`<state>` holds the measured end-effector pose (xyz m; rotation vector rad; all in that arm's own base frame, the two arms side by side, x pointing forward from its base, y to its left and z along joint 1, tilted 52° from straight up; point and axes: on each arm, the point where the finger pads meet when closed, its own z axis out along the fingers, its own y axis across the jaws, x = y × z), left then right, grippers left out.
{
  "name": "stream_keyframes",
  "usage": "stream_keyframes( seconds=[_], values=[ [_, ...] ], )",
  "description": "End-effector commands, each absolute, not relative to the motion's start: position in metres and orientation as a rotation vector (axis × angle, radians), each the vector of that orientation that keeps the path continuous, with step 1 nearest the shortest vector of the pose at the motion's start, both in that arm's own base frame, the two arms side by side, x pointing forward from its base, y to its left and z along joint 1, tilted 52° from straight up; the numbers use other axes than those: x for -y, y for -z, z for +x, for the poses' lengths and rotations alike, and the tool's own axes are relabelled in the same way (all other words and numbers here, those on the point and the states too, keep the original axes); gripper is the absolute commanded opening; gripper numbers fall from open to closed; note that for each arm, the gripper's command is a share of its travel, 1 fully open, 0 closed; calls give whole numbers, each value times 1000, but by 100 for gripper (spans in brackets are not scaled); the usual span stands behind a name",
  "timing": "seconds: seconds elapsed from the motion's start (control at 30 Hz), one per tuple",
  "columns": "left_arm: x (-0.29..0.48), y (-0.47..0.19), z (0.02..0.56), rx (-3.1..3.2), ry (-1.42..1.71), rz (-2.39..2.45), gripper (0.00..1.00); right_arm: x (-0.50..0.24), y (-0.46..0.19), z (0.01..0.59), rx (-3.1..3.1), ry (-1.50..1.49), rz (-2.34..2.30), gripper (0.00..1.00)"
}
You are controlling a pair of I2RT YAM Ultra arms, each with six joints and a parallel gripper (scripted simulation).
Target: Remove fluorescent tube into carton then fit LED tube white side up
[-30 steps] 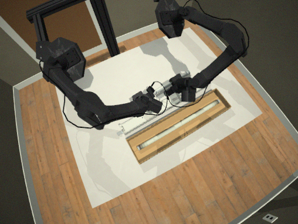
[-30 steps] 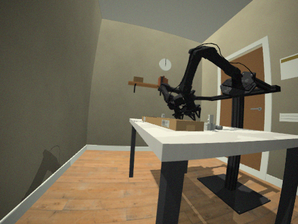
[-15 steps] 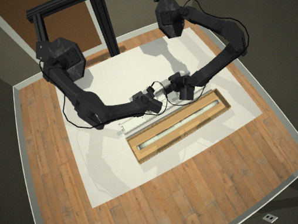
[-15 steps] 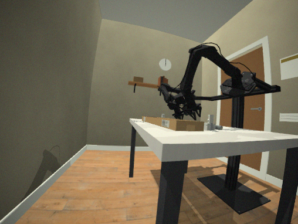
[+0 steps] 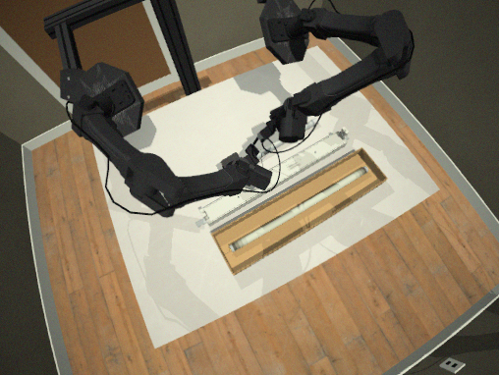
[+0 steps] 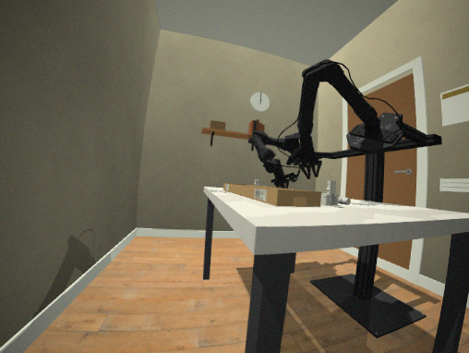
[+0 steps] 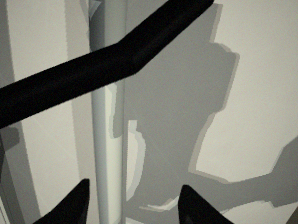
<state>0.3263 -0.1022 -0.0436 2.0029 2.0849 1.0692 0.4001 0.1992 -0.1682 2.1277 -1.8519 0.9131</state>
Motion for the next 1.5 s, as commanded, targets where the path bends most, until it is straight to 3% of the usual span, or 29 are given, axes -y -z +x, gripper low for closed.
stream_keyframes(
  seconds=[0.0, 0.23, 0.67, 1.47],
  values=[
    [112, 34, 333, -2008, -1111, 1935, 49, -219, 180, 397, 1853, -891, 2182, 11],
    [107, 34, 321, -1882, -1267, 1765, 49, -219, 180, 397, 1853, -891, 2182, 11],
    [103, 52, 351, -1675, -1255, 1723, 49, -219, 180, 397, 1853, -891, 2182, 11],
    [72, 71, 335, -1671, -1313, 1756, 49, -219, 180, 397, 1853, -891, 2182, 11]
  ],
)
